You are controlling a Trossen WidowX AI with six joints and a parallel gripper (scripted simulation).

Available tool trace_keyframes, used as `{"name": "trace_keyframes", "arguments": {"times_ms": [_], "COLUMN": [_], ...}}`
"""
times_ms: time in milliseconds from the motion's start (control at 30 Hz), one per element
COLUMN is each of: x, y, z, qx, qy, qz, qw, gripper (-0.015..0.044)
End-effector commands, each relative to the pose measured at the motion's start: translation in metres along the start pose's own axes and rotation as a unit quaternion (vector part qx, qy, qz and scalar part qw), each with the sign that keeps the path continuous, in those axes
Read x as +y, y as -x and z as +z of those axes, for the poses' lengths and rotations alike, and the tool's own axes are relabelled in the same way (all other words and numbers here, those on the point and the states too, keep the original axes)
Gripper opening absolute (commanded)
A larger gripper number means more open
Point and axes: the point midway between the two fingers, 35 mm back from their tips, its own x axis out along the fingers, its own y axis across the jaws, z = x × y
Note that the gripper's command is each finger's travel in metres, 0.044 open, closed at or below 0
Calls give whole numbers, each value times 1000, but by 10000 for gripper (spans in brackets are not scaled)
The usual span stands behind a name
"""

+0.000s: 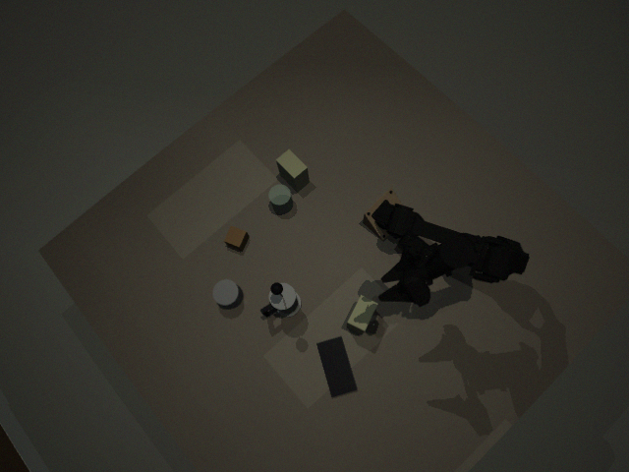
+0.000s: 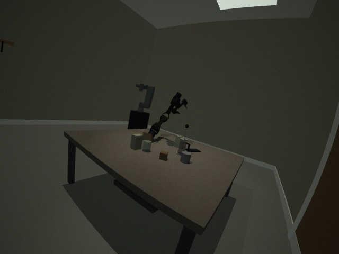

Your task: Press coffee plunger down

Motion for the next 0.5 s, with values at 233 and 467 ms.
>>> {"name": "trace_keyframes", "arguments": {"times_ms": [233,467], "x": [15,1], "y": [-63,-147], "z": [59,123], "qx": [50,97], "qy": [214,495], "qz": [15,78], "qw": [976,860], "gripper": [440,440]}}
